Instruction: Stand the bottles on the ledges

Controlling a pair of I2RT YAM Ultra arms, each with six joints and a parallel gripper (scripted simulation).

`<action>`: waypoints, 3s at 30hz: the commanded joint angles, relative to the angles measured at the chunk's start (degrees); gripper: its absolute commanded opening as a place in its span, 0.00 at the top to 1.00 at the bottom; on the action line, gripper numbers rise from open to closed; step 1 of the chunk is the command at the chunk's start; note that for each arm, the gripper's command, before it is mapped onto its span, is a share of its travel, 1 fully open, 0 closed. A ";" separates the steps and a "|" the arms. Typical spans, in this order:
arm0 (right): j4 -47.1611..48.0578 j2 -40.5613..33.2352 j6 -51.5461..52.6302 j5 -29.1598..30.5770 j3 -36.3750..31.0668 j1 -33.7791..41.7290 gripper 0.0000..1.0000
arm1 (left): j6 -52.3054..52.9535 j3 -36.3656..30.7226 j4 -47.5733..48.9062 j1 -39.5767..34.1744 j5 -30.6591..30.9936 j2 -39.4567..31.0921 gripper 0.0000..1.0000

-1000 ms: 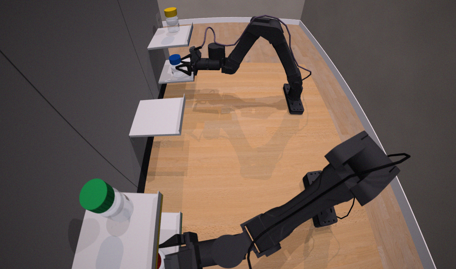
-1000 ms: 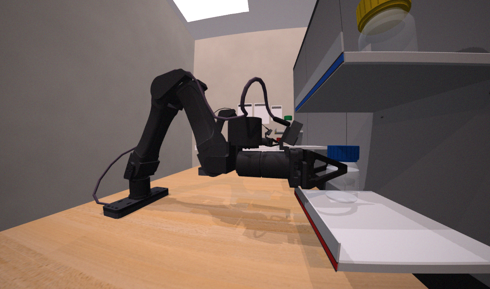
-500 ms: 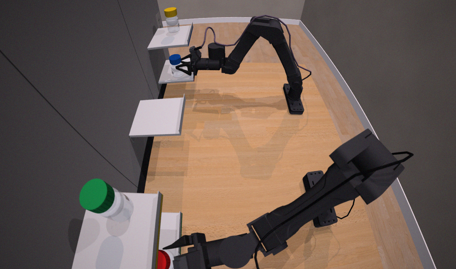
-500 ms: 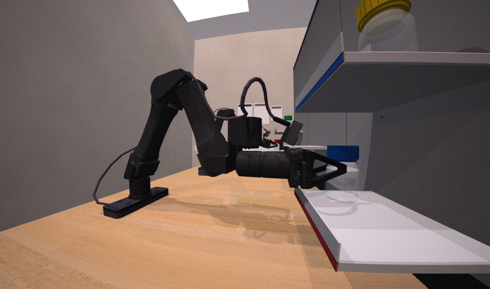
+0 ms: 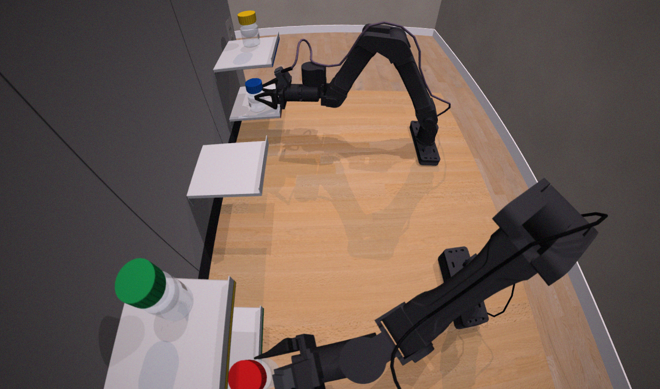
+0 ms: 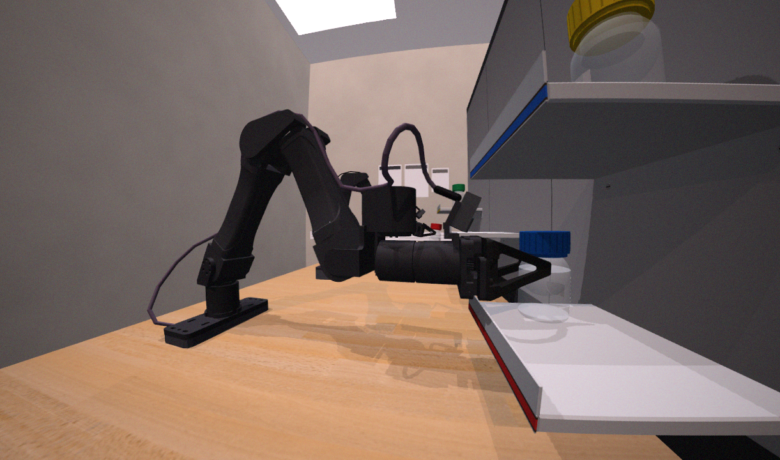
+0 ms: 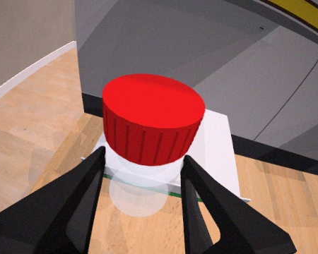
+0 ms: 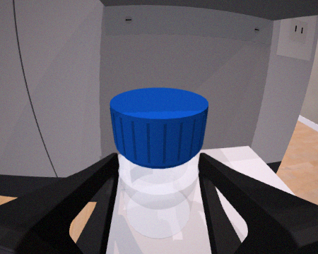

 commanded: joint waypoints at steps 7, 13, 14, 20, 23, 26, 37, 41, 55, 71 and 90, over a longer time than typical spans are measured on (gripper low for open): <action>0.25 -2.85 0.08 3.42 -5.20 -2.02 0.51 | 0.70 -5.25 3.26 1.66 1.97 -5.82 0.50; 1.44 -4.29 0.09 1.95 -7.72 -2.17 0.51 | 0.78 -7.27 4.11 2.19 2.76 -7.96 0.50; 1.65 -4.55 0.10 1.91 -8.20 -2.23 0.51 | 0.74 -7.69 3.36 2.34 2.87 -8.28 0.50; 3.23 -6.03 0.11 0.08 -10.36 -1.89 0.51 | 0.90 -9.96 4.07 3.04 3.62 -10.59 0.50; 3.91 -6.54 0.10 -0.87 -10.83 -1.70 0.51 | 0.94 -10.88 4.34 3.35 4.02 -11.66 0.50; 4.50 -7.03 -0.33 -1.82 -11.04 -1.39 0.51 | 0.96 -11.40 4.47 3.53 4.28 -12.30 0.50; 3.57 -7.38 0.06 -2.01 -10.43 -1.35 0.51 | 1.05 -12.82 4.86 4.05 5.12 -14.33 0.50; -0.32 -10.82 0.08 -2.04 -9.09 -1.56 0.51 | 1.01 -12.91 4.99 4.09 5.22 -14.56 0.50; -11.01 -18.00 0.05 -2.10 -5.79 -1.95 0.51 | 1.01 -12.94 5.26 4.05 5.40 -14.86 0.50; -9.03 -18.97 0.02 -1.70 -8.43 -2.31 0.51 | 0.67 -12.34 4.55 3.77 4.96 -14.37 0.50; -7.06 -24.23 0.00 -2.46 -15.60 -3.28 0.51 | 0.67 -12.34 4.55 3.77 4.96 -14.37 0.50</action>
